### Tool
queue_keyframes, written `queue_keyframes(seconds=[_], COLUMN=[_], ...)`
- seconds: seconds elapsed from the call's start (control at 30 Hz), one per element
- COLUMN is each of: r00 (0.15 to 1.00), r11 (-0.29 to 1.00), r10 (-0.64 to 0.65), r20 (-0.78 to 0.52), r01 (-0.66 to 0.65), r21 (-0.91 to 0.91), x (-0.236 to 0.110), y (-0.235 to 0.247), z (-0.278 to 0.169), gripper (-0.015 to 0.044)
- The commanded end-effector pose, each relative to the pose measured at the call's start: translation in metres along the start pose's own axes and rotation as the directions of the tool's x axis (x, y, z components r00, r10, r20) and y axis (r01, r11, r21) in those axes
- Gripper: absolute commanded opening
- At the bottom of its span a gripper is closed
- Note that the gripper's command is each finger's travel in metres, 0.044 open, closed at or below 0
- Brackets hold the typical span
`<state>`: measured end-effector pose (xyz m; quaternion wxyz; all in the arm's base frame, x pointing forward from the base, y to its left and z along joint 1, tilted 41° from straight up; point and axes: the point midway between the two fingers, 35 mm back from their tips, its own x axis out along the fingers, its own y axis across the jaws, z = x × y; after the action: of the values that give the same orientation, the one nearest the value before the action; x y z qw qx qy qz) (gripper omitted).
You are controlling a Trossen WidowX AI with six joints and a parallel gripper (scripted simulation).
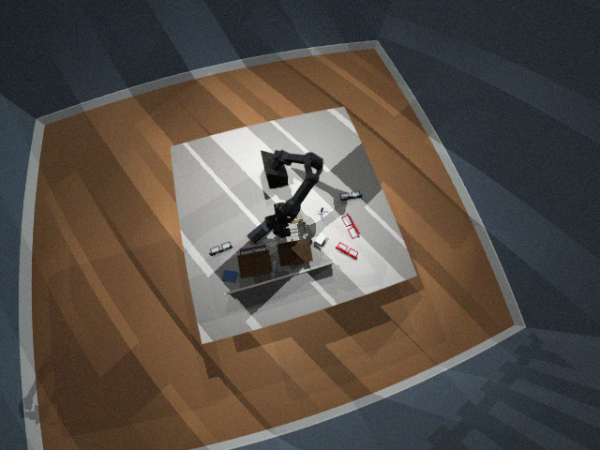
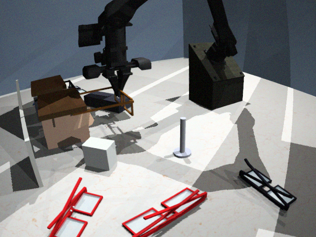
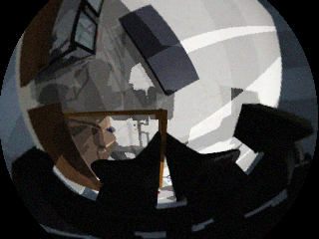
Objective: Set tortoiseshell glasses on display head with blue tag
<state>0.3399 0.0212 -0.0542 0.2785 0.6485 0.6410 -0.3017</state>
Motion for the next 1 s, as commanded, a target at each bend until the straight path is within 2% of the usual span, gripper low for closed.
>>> queue_keyframes(seconds=[0.0, 0.97], r00=[1.0, 1.0], r11=[1.0, 1.0], r10=[-0.004, -0.002], r20=[-0.005, -0.005], r01=[0.004, 0.002], r21=[0.011, 0.009], x=[0.002, 0.002], y=[0.005, 0.047], z=[0.001, 0.001], gripper=[0.0, 0.0])
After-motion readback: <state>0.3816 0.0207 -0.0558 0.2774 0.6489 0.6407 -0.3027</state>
